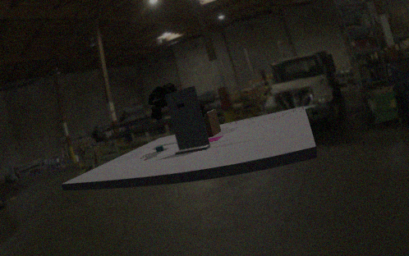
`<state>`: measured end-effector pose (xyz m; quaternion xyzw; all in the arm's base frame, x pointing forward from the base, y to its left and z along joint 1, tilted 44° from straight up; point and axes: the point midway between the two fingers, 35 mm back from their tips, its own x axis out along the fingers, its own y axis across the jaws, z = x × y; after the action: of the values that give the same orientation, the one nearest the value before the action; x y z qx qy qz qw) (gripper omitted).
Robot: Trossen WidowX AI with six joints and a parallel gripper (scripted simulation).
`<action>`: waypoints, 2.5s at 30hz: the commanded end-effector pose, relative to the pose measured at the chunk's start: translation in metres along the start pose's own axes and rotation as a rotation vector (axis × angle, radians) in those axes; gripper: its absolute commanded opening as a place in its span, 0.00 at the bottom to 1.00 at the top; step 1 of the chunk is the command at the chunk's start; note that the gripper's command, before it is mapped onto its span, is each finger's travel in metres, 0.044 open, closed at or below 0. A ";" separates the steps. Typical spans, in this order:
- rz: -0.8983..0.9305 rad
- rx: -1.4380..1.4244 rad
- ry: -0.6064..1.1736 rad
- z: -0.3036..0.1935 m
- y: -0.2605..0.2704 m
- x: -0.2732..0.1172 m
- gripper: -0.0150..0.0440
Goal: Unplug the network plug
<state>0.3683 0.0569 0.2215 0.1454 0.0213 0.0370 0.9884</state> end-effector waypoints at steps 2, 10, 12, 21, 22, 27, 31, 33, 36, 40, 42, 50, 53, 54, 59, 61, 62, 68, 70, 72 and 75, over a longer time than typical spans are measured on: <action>0.010 0.068 0.030 -0.029 0.007 0.005 0.52; 0.034 0.160 0.068 -0.068 0.019 0.006 0.52; 0.039 0.183 0.077 -0.078 0.022 0.006 0.52; 0.060 0.282 0.123 -0.119 0.034 -0.002 0.52; 0.062 0.293 0.128 -0.124 0.035 -0.004 0.52; 0.072 0.346 0.154 -0.145 0.041 -0.012 0.52; 0.079 0.388 0.175 -0.161 0.044 -0.020 0.52; 0.082 0.408 0.185 -0.168 0.046 -0.024 0.52; 0.086 0.439 0.201 -0.179 0.048 -0.031 0.52; 0.090 0.472 0.219 -0.190 0.050 -0.039 0.52; 0.090 0.473 0.220 -0.191 0.051 -0.039 0.52; 0.097 0.480 0.223 -0.191 0.052 -0.029 0.52; 0.099 0.482 0.224 -0.191 0.052 -0.024 0.52; 0.099 0.482 0.224 -0.191 0.052 -0.022 0.52; 0.100 0.484 0.224 -0.191 0.051 -0.014 0.52; 0.101 0.486 0.225 -0.190 0.051 -0.011 0.52; 0.101 0.486 0.225 -0.190 0.051 -0.009 0.52; 0.110 0.493 0.228 -0.190 0.052 0.001 0.52; 0.113 0.496 0.230 -0.190 0.052 0.004 0.52; 0.116 0.498 0.231 -0.189 0.052 0.007 0.52; 0.120 0.502 0.232 -0.189 0.052 0.012 0.52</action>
<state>0.3610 0.1622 0.0575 0.3775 0.1302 0.1043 0.9109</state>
